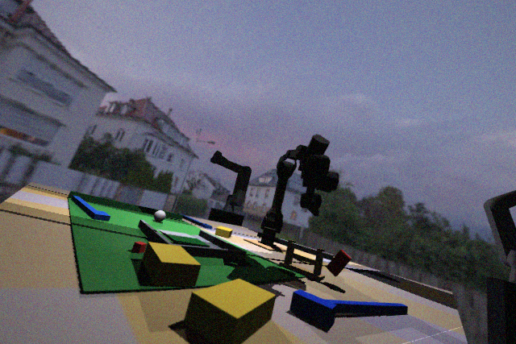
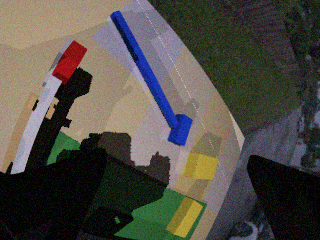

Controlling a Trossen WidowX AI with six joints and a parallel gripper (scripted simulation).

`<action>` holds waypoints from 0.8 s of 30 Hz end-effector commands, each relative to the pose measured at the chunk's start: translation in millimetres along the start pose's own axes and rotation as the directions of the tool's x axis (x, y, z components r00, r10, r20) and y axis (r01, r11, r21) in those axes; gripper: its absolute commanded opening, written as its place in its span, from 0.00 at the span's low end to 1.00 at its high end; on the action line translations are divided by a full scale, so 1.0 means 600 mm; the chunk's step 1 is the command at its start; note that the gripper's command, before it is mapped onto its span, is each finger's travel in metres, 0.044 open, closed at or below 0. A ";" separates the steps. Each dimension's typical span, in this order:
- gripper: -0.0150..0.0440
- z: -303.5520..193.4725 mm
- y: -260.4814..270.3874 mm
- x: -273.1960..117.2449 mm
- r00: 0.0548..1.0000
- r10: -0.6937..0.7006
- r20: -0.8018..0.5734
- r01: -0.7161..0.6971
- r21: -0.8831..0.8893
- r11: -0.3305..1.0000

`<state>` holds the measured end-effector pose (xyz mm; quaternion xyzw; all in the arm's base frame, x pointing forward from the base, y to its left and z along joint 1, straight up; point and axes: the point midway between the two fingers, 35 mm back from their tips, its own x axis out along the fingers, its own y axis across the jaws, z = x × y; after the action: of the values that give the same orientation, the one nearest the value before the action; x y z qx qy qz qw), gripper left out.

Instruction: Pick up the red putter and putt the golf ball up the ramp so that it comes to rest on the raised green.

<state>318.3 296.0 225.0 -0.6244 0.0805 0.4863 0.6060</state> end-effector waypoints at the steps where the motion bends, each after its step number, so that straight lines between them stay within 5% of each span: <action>1: 1.00 -0.088 0.082 -0.009 0.977 0.206 -0.047 -0.196 0.159 0.967; 10: 1.00 -0.205 0.245 -0.082 0.833 0.553 0.005 -0.472 0.528 0.706; 24: 1.00 -0.212 0.262 -0.068 0.829 0.559 0.008 -0.476 0.535 0.698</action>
<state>255.3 130.3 130.8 -0.4319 0.4226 0.5456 0.5807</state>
